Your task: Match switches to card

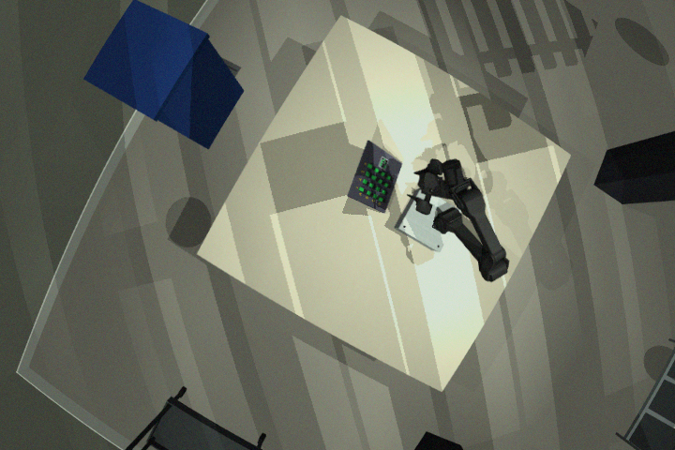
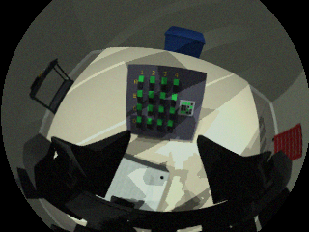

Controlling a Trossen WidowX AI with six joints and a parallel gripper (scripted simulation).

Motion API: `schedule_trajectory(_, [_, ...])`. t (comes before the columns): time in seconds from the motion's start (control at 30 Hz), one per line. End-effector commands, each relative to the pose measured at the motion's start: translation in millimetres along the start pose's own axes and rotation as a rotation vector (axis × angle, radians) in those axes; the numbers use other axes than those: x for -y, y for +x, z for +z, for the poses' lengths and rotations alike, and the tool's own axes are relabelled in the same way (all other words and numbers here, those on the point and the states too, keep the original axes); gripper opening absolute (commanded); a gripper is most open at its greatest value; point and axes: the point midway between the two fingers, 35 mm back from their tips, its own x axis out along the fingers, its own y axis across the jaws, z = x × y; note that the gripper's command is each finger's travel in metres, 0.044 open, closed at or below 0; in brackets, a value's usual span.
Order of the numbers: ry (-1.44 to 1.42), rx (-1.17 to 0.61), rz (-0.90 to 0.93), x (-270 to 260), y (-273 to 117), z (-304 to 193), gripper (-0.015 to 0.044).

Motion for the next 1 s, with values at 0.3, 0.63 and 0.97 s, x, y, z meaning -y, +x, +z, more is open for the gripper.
schedule_trajectory(0.3, [0.015, -0.040, 0.001, -19.2, 52.5, 29.9, 0.0137])
schedule_trajectory(0.63, [0.045, 0.004, -0.005, -69.3, 93.0, 57.8, 0.0000])
schedule_trajectory(0.97, [0.045, 0.031, -0.006, -69.2, 128.9, 57.1, 0.0000])
